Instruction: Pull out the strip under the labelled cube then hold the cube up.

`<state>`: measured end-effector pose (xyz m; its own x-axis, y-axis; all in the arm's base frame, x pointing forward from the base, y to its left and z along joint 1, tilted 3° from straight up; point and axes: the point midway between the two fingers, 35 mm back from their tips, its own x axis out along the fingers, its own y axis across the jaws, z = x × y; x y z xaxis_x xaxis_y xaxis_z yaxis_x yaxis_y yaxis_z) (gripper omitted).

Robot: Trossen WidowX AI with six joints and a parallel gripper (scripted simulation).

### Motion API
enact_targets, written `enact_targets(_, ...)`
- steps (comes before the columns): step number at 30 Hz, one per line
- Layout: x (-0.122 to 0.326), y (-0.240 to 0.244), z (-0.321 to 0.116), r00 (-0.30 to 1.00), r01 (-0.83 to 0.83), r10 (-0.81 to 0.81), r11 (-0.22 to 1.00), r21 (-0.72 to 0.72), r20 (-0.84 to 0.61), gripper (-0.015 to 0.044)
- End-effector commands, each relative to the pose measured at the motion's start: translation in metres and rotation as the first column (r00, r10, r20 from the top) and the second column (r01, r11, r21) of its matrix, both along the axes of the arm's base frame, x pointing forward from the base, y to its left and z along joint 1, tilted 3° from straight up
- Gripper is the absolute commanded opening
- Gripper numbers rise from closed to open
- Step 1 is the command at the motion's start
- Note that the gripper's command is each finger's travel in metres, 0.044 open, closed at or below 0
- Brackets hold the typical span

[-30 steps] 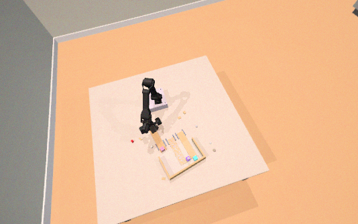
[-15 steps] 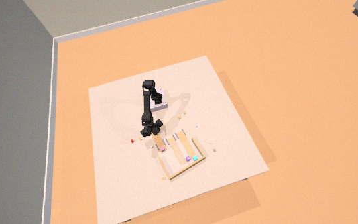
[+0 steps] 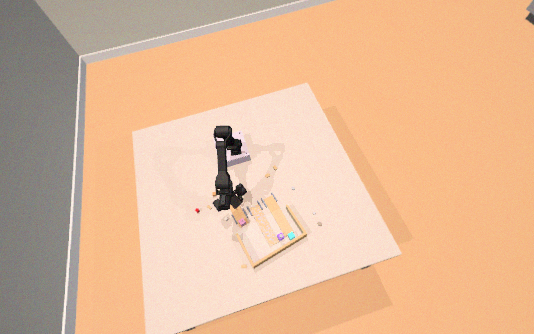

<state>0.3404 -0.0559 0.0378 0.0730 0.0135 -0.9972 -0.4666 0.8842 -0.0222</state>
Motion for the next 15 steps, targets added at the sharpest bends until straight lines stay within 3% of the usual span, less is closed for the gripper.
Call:
enact_targets(1,0.015,0.006,0.004,1.000,0.001,-0.001,1.000,-0.003,0.002,0.0440)
enact_targets(15,0.054,0.020,0.013,1.000,0.001,-0.001,1.000,-0.002,0.006,0.0440)
